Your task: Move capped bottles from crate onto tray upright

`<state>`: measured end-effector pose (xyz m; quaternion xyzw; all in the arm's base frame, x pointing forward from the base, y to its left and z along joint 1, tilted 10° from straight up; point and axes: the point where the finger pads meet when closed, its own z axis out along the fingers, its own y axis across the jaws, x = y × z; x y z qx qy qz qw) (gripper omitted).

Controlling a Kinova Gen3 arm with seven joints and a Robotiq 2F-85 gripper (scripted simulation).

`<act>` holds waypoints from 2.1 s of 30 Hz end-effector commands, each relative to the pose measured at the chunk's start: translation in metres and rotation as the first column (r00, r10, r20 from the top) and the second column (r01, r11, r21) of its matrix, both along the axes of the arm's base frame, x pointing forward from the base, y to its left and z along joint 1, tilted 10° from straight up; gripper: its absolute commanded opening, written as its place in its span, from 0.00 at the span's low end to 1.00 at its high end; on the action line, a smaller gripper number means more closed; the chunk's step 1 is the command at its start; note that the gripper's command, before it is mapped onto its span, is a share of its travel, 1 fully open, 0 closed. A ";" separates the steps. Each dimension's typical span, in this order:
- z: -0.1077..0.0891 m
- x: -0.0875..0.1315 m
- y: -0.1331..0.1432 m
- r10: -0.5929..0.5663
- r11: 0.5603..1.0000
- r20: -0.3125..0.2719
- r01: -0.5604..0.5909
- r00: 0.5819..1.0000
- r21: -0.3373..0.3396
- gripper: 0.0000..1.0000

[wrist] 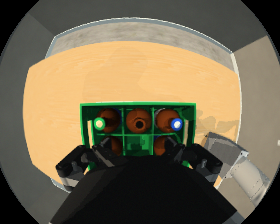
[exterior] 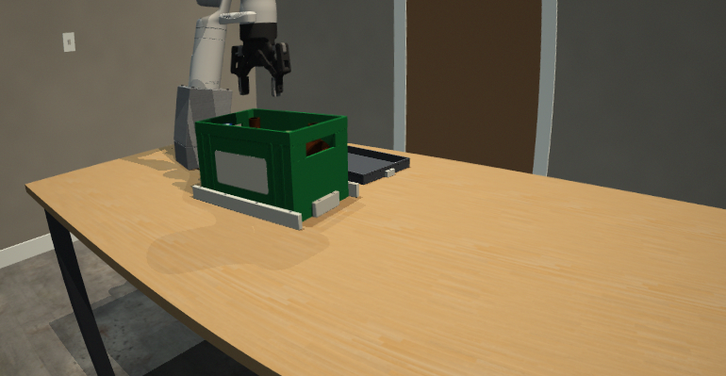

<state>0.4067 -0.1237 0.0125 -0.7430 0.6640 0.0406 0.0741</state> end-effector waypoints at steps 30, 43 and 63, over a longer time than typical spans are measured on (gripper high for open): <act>0.001 0.000 0.000 0.000 1.000 0.001 0.000 1.000 -0.001 1.00; 0.001 0.000 0.000 0.000 1.000 0.001 0.000 1.000 -0.001 1.00; 0.007 -0.006 0.035 0.000 1.000 0.001 0.000 1.000 -0.001 1.00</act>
